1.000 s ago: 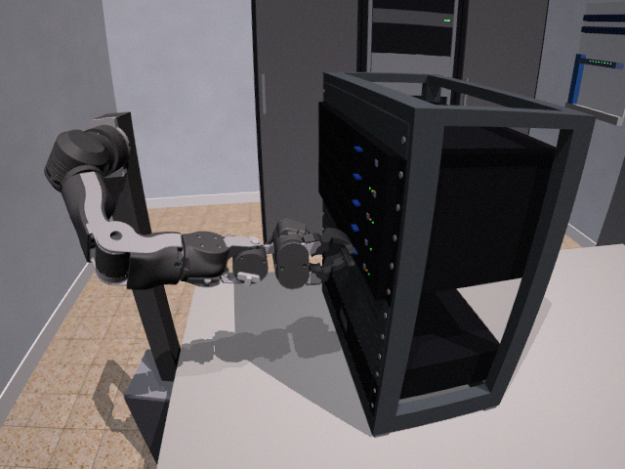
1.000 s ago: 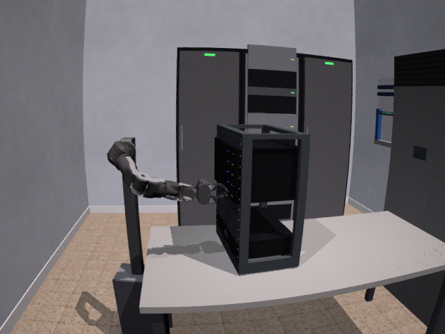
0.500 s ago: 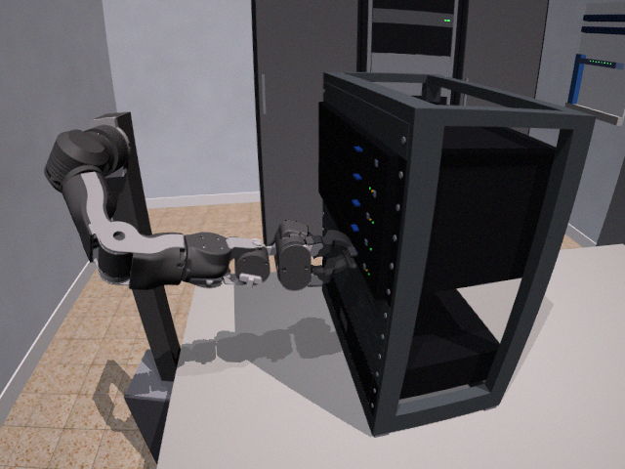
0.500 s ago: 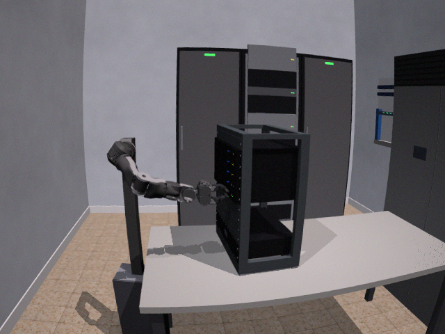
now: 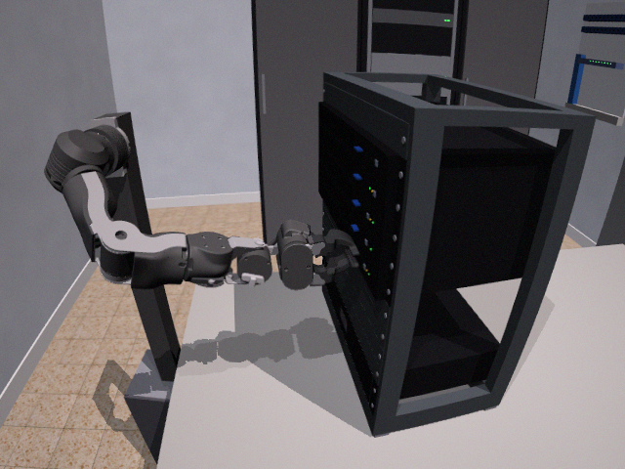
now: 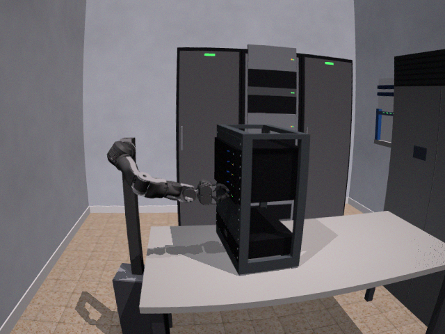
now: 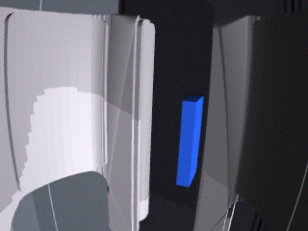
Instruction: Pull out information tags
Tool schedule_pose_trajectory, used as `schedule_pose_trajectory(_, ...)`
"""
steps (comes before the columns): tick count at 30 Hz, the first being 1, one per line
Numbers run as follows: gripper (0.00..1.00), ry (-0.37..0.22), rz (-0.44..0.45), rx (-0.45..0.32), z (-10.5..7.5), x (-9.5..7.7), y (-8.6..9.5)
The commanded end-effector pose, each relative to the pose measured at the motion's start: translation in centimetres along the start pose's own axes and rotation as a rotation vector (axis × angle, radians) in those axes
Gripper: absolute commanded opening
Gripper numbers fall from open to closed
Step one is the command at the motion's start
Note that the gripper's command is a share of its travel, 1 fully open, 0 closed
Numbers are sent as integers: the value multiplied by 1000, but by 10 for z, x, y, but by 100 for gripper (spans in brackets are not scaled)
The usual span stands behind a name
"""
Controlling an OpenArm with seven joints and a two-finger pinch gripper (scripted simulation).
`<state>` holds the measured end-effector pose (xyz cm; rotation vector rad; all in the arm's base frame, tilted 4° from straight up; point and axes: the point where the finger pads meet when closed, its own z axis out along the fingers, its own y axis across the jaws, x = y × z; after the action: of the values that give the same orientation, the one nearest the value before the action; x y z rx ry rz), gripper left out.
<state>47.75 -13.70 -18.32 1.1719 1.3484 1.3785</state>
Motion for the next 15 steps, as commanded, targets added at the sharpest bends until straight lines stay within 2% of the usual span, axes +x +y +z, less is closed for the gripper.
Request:
schedule_pose_trajectory(1, 10, 4, -1, 1, 0, 1, 0)
schedule_pose_trajectory(3, 10, 4, -1, 1, 0, 1, 0)
schedule_pose_trajectory(4, 0, 4, -1, 1, 0, 1, 0)
schedule_pose_trajectory(15, 0, 4, -1, 1, 0, 1, 0)
